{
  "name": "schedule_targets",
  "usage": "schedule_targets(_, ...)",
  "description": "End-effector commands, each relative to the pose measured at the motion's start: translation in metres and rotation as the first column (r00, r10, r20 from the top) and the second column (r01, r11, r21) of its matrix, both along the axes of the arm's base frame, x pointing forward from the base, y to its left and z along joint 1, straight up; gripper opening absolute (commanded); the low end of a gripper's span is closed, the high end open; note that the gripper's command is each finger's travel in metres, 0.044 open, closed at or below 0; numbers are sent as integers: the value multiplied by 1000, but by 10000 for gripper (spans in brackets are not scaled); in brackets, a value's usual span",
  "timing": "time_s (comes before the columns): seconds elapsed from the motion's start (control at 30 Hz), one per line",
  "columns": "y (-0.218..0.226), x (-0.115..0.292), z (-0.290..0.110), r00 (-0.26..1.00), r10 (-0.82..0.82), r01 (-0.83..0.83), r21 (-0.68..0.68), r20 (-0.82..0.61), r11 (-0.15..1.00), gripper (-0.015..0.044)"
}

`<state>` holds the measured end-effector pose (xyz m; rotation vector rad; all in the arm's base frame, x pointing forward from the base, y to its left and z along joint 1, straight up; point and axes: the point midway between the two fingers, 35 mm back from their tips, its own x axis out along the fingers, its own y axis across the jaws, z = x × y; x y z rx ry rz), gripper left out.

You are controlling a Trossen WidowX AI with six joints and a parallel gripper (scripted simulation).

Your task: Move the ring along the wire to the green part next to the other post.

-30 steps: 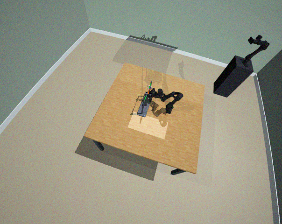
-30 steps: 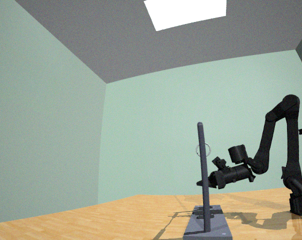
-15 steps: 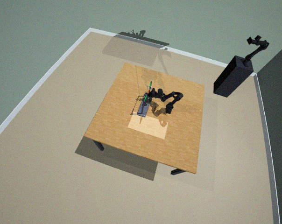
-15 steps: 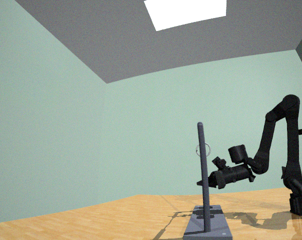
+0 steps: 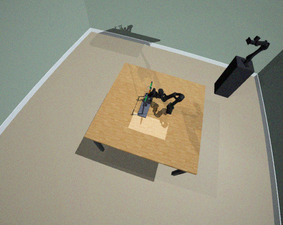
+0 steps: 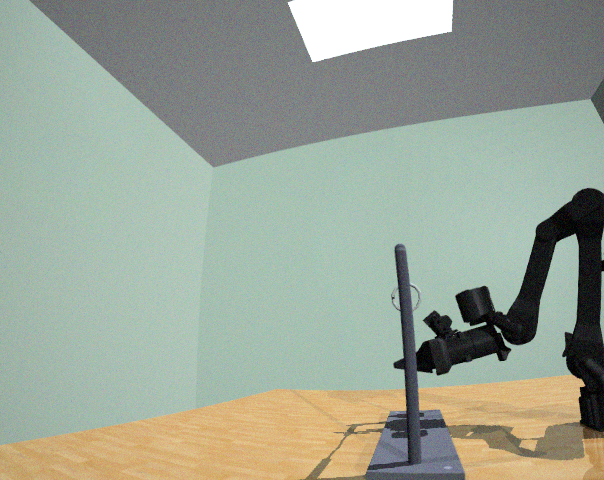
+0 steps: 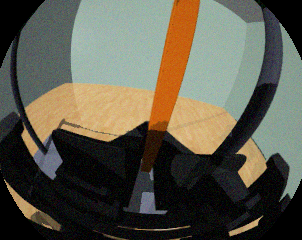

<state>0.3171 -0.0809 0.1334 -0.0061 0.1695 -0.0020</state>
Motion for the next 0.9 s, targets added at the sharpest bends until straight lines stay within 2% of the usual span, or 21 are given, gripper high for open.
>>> schedule_targets(0.0, -1, 0, 12, 1000, -4, 4, -5, 11, 1000, -150)
schedule_targets(0.87, 1, 0, 15, 1000, -5, 5, -4, 10, 1000, -150)
